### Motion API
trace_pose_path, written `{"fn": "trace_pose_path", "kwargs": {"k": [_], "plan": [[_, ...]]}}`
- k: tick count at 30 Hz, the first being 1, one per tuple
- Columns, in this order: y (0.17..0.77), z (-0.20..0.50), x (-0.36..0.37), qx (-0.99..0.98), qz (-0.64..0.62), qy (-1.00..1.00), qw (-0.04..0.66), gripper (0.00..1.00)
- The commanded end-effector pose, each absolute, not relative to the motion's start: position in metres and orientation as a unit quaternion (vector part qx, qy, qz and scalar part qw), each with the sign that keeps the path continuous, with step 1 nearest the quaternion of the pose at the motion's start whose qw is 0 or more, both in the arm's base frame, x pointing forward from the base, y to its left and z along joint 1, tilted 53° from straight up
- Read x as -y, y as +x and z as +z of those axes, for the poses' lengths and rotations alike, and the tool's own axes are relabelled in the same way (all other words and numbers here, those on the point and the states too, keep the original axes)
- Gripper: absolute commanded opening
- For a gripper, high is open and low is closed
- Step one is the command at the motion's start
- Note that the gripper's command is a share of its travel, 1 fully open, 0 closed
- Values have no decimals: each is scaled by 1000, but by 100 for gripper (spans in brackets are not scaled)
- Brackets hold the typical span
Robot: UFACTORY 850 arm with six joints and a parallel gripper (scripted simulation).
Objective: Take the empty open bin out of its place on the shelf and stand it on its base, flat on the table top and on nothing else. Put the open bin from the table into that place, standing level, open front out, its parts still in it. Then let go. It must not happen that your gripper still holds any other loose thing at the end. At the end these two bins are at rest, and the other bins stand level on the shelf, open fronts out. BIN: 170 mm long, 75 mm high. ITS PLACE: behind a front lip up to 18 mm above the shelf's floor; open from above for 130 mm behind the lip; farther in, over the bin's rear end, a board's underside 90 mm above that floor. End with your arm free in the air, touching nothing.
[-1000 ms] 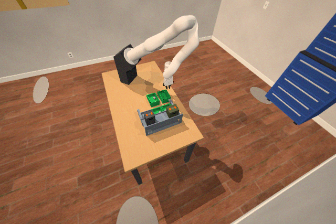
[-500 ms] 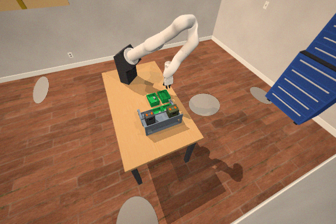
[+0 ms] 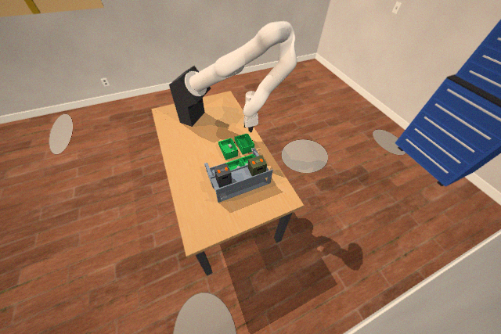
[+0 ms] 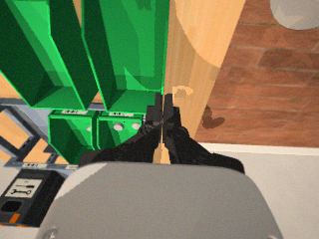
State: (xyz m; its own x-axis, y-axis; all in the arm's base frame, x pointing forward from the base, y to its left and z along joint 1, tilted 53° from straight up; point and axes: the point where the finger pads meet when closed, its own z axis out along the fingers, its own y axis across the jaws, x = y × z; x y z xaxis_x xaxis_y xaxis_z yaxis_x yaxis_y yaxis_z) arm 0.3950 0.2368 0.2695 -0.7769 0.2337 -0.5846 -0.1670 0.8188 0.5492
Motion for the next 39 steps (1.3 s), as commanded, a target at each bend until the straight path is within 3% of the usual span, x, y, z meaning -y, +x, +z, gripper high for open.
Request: {"fn": "trace_pose_path", "kwargs": {"k": [1, 12, 20, 28, 29, 39], "plan": [[395, 270, -237, -893, 300, 19, 334, 0], [396, 269, -236, -893, 300, 19, 334, 0], [413, 211, -138, -895, 295, 16, 335, 0], [411, 202, -120, -893, 301, 19, 334, 0], [411, 202, -120, -893, 301, 19, 334, 26], [411, 202, -120, -893, 301, 19, 334, 26]]}}
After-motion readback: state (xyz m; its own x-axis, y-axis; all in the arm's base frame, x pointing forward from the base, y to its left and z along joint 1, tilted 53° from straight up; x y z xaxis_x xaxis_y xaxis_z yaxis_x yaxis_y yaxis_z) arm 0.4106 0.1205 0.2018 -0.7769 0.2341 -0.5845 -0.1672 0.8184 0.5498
